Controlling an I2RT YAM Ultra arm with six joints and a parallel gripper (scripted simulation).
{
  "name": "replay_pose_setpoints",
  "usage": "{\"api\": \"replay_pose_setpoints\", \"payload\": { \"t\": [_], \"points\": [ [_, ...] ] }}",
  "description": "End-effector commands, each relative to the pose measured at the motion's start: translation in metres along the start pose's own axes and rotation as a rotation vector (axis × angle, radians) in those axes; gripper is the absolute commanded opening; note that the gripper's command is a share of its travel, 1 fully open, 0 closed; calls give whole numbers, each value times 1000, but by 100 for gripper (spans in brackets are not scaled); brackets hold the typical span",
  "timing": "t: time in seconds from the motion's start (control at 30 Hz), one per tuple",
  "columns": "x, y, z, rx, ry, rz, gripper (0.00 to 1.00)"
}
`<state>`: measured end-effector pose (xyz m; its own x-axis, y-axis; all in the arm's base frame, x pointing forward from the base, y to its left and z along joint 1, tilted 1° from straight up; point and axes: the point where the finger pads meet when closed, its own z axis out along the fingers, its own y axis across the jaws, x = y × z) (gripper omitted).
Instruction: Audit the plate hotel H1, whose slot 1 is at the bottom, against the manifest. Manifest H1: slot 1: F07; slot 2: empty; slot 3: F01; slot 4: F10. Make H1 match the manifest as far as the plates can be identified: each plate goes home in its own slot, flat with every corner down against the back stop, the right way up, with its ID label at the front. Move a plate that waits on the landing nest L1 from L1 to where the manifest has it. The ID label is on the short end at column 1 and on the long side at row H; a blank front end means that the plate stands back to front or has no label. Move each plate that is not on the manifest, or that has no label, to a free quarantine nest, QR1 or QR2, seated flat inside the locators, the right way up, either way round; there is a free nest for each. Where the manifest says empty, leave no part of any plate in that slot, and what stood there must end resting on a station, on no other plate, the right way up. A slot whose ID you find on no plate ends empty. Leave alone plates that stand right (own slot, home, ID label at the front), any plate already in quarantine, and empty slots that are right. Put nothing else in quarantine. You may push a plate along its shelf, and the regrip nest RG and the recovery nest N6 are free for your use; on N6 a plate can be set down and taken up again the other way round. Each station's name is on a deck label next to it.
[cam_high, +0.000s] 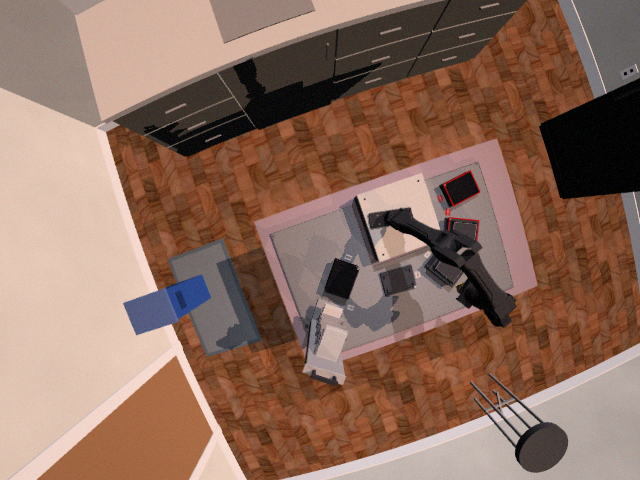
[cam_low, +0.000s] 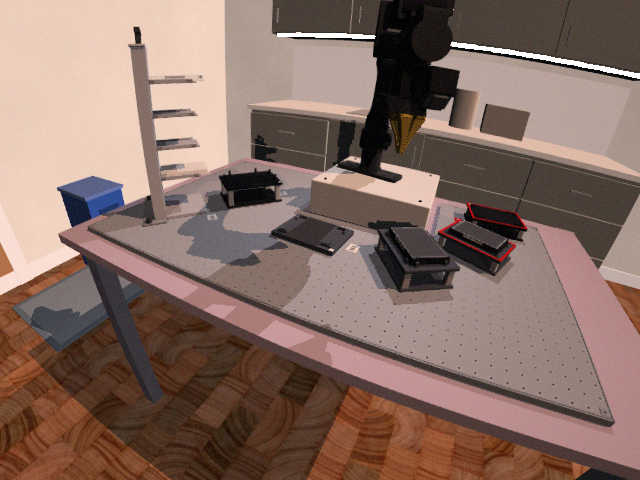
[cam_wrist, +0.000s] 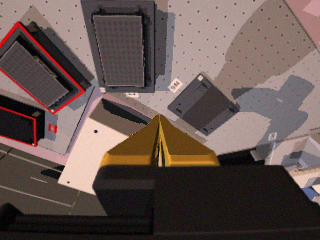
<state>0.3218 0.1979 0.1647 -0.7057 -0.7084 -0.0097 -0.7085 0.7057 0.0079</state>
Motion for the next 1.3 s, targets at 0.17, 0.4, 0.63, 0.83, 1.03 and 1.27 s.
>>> {"api": "replay_pose_setpoints", "payload": {
  "t": [0.17,0.4,0.63,0.83,1.03,1.27],
  "points": [
    [-7,21,-4,3,-14,23,0],
    [-13,41,-4,2,-14,23,0],
    [-20,63,-4,1,-14,23,0],
    [-22,69,3,1,-14,23,100],
    [-22,69,23,1,-14,23,100],
    [-23,69,46,1,-14,23,100]
  ]
}}
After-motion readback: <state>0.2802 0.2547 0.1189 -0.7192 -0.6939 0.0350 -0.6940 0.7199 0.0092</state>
